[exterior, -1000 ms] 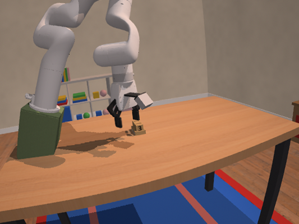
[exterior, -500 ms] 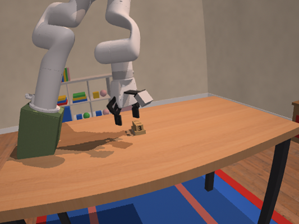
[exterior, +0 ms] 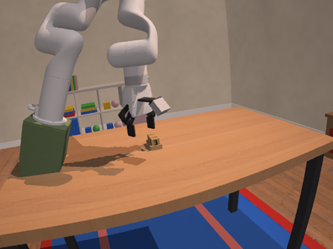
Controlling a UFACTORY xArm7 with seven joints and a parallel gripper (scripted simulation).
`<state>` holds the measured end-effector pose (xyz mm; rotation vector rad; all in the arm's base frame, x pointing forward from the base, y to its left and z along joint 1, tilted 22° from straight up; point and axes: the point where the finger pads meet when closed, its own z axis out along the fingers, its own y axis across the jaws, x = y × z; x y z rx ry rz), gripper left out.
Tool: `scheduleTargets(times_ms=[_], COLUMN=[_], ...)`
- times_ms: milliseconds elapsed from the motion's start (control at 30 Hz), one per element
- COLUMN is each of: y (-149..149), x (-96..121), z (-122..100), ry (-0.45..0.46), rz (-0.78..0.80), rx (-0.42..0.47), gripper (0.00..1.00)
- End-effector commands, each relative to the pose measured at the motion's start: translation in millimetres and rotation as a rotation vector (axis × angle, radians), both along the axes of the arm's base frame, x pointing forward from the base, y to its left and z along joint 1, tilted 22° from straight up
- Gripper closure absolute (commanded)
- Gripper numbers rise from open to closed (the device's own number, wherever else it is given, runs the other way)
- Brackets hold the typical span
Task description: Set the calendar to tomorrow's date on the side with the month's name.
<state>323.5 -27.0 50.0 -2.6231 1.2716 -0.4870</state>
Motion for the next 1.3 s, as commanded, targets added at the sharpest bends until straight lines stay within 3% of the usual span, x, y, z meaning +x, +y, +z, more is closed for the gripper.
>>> scheduleTargets(times_ms=[0, 733, 1267], y=[0, -1, -1], x=[0, -13, -14], z=[2, 34, 37], ry=[0.000, 0.001, 0.001], rz=[-0.001, -0.001, -0.001], rx=[0.000, -0.002, -0.002], gripper=[0.00, 0.00, 0.00])
